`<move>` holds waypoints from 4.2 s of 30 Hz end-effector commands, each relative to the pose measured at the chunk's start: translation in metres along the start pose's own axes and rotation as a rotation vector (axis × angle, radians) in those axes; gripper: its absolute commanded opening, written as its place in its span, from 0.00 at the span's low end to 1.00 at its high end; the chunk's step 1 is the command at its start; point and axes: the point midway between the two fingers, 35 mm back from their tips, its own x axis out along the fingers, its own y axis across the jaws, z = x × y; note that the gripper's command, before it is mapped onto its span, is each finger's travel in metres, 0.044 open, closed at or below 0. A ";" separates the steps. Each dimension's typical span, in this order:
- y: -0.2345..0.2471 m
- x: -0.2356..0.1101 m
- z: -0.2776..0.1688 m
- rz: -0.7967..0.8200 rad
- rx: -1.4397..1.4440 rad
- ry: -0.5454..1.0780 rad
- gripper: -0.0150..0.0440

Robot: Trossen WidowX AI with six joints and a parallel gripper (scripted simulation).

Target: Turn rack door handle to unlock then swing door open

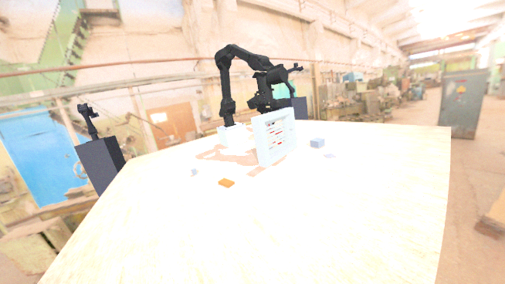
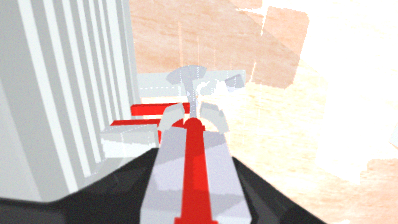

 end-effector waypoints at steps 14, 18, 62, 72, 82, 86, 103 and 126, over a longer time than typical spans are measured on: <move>0.000 0.000 0.001 0.000 0.002 -0.004 0.35; 0.000 0.000 0.001 0.000 0.002 -0.004 0.30; -0.040 0.000 0.037 -0.005 -0.731 -0.005 0.29; -0.051 0.000 0.054 -0.007 -0.878 -0.006 0.29; -0.060 0.000 0.072 -0.009 -1.021 -0.007 0.29; -0.062 0.000 0.080 -0.009 -1.077 -0.007 0.29; -0.068 -0.001 0.113 -0.013 -1.316 -0.008 0.29; -0.065 -0.001 0.158 -0.017 -1.637 -0.009 0.29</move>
